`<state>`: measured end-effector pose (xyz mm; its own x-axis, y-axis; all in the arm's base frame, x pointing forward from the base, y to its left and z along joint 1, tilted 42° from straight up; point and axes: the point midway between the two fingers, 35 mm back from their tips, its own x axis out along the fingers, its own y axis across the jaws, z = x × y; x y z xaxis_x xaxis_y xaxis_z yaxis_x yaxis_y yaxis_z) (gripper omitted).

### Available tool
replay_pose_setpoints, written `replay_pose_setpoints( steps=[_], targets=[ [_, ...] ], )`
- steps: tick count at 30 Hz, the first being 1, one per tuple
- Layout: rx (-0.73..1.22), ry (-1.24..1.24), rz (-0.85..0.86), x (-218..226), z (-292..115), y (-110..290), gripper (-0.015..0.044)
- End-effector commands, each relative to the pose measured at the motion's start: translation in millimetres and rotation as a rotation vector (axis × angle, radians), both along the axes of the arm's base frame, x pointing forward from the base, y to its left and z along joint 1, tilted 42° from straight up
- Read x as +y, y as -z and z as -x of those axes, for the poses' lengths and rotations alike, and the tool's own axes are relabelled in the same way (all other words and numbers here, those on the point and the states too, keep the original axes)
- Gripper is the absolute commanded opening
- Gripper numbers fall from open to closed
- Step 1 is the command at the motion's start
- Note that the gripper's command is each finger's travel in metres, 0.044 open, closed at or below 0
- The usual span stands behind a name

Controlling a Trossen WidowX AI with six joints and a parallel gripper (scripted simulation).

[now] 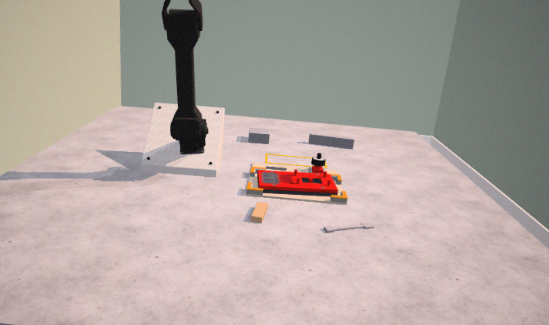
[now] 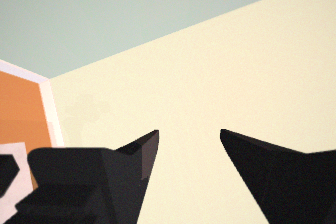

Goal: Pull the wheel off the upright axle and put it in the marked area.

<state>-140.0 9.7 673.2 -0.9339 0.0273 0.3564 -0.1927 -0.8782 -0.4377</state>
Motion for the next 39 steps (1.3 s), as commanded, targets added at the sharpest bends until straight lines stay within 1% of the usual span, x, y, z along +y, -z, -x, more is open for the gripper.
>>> replay_pose_setpoints(
  steps=[1,7,13,15,19,24,26,28,33,39],
  targets=[
    [0.022,-0.154,-0.076,-69.7,-1.9,3.2,0.0300],
    [0.049,-0.384,-0.156,-155.0,-25.5,14.5,0.0300],
    [0.072,-0.600,-0.220,-222.4,-65.9,30.7,0.0300],
    [0.081,-0.654,-0.227,-235.1,-77.8,34.2,0.0300],
    [0.110,-0.814,-0.231,-264.6,-114.7,42.9,0.0300],
    [0.091,-0.962,-0.283,-300.9,-158.0,67.2,0.0300],
    [0.076,-1.039,-0.275,-313.0,-177.2,78.2,0.0300],
    [0.055,-1.124,-0.272,-325.3,-199.9,91.8,0.0300],
    [-0.003,-1.298,-0.375,-351.9,-267.1,137.6,0.0300],
    [-0.094,-1.485,-0.495,-359.8,-347.2,198.1,0.0300]
  ],
)
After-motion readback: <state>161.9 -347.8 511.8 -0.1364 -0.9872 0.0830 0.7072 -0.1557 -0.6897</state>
